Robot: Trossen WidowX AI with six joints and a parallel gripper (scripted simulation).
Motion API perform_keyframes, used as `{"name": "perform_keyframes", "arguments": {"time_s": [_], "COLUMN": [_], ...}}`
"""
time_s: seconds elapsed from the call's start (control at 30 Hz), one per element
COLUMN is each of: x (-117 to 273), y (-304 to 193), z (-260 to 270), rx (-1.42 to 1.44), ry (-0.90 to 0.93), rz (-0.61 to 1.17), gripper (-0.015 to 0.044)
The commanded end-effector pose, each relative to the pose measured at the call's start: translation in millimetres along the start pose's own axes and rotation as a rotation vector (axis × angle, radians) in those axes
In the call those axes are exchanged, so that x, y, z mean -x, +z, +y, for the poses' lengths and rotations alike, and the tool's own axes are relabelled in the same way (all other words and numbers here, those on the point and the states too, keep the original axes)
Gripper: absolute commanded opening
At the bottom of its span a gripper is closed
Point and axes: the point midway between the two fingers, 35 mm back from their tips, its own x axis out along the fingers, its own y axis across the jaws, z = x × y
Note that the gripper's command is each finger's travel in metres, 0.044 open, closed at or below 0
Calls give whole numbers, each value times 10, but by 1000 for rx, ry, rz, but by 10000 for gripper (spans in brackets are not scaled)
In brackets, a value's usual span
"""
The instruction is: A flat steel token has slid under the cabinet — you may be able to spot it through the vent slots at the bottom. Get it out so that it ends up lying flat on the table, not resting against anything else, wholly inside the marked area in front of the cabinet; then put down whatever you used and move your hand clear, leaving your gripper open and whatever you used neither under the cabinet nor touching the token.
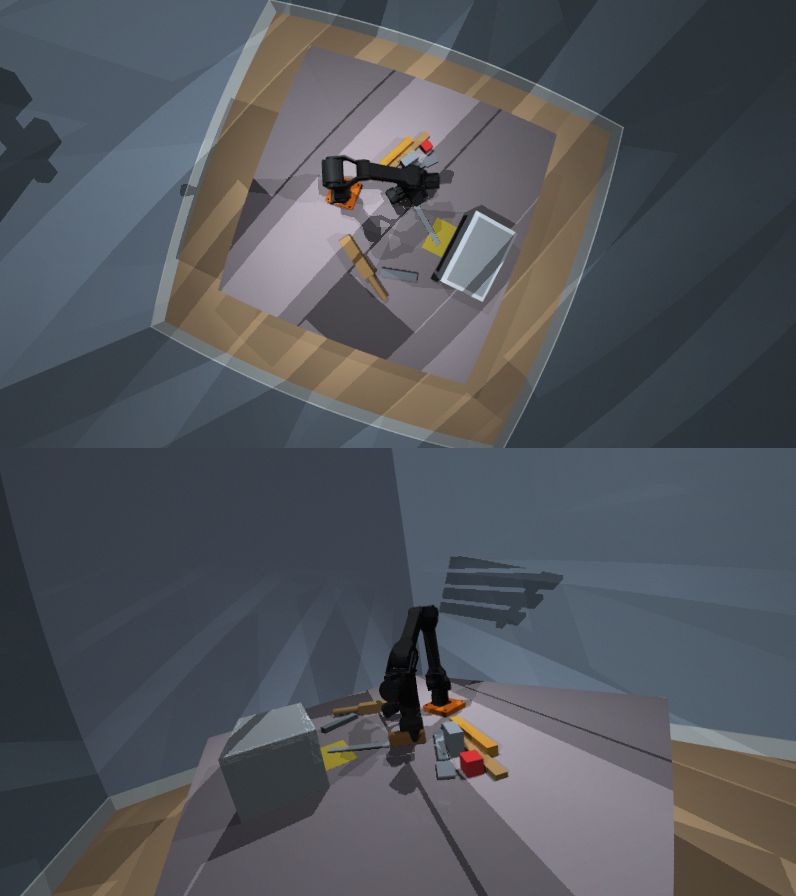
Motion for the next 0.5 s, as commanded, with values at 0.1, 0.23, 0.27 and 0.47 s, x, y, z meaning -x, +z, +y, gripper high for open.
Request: {"name": "perform_keyframes", "arguments": {"time_s": [0.1,0.23,0.27,0.47], "x": [11,11,11,11], "y": [66,96,104,149], "z": [-71,-104,-113,-162], "rx": [-8,-9,-9,-10], "ry": [2,2,2,1], "rz": [-2,-2,-2,-2], "gripper": [0,0,0,0]}}
